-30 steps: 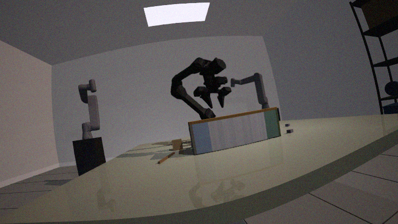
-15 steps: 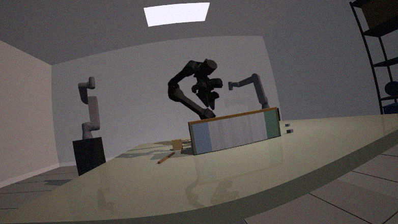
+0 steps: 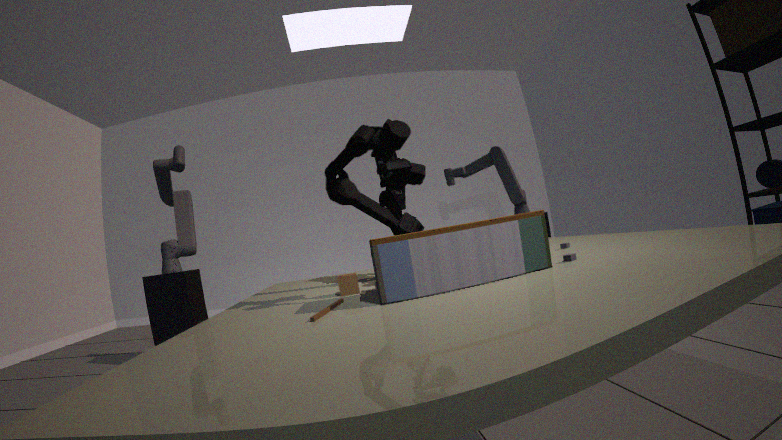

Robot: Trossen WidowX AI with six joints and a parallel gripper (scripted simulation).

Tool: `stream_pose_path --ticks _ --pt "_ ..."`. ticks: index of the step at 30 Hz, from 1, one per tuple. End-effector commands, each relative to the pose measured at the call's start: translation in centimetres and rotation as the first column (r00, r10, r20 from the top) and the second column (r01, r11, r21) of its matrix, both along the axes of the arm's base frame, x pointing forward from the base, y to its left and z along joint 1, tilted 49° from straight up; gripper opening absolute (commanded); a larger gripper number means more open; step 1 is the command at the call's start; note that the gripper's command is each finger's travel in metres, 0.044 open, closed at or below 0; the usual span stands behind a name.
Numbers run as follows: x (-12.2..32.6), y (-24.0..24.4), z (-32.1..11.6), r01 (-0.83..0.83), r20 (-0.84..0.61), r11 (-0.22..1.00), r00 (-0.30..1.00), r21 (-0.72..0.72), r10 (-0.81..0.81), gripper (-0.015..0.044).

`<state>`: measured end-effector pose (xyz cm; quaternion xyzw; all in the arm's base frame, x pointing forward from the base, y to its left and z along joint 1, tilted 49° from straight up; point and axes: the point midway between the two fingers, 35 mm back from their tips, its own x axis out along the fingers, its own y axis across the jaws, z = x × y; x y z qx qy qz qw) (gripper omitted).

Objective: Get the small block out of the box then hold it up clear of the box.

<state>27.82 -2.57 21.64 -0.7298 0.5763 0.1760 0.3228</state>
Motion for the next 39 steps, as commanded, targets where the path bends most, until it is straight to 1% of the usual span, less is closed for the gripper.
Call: stream_pose_path --ticks 1,10,19,39 --pt "-2.5 -2.4 1.2 -0.484 -0.529 0.868 0.768 -0.111 0.361 0.0285" --pt "-3.5 -3.2 2.0 -0.699 -0.754 0.712 0.497 -0.056 0.429 0.0285" --pt "-4.3 -3.8 2.5 -0.841 -0.903 0.536 0.176 0.069 0.392 0.0285" --pt "-4.3 -3.8 2.5 -0.843 -0.905 0.534 0.171 0.071 0.391 0.0285"
